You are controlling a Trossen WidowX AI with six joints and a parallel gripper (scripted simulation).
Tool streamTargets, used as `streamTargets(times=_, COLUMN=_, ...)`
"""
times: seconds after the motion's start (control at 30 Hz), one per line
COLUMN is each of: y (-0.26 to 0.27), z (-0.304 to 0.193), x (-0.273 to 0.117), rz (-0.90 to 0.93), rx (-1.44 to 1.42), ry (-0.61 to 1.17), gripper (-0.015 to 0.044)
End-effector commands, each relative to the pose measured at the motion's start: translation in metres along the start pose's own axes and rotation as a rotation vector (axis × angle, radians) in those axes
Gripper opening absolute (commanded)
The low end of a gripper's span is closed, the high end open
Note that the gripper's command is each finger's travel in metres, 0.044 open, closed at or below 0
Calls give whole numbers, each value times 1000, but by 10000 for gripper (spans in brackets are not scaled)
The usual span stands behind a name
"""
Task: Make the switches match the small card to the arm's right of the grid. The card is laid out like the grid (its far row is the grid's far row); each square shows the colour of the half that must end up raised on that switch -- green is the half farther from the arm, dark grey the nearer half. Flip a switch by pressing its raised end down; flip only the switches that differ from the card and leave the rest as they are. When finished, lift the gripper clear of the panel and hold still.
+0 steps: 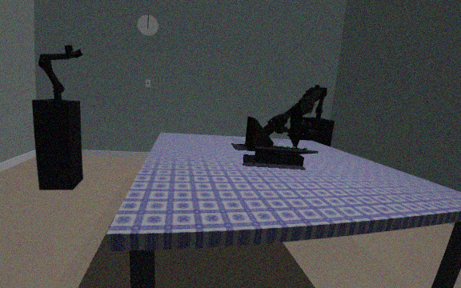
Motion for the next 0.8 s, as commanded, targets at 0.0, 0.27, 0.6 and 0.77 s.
streamTargets(times=0.0, y=-1, z=1, x=1, rz=-3, rx=2, ry=-3, gripper=0)
streamTargets(times=0.27, y=-1, z=2, x=-7, rz=-6, rx=-2, ry=1, gripper=0)
streamTargets(times=0.6, y=-3, z=4, x=-63, rz=-12, rx=3, ry=24, gripper=0)
streamTargets(times=0.77, y=-59, z=-6, x=-64, rz=-15, rx=3, ry=24, gripper=0)
Point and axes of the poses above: the point midway between the two fingers, 35 mm back from their tips, its own x axis out along the fingers, its own y axis across the jaws, z = x × y, the point moved 4 cm from there along -x, back along the fingers, and after that the axes turned 10 degrees about x, right-handed, at the moved point
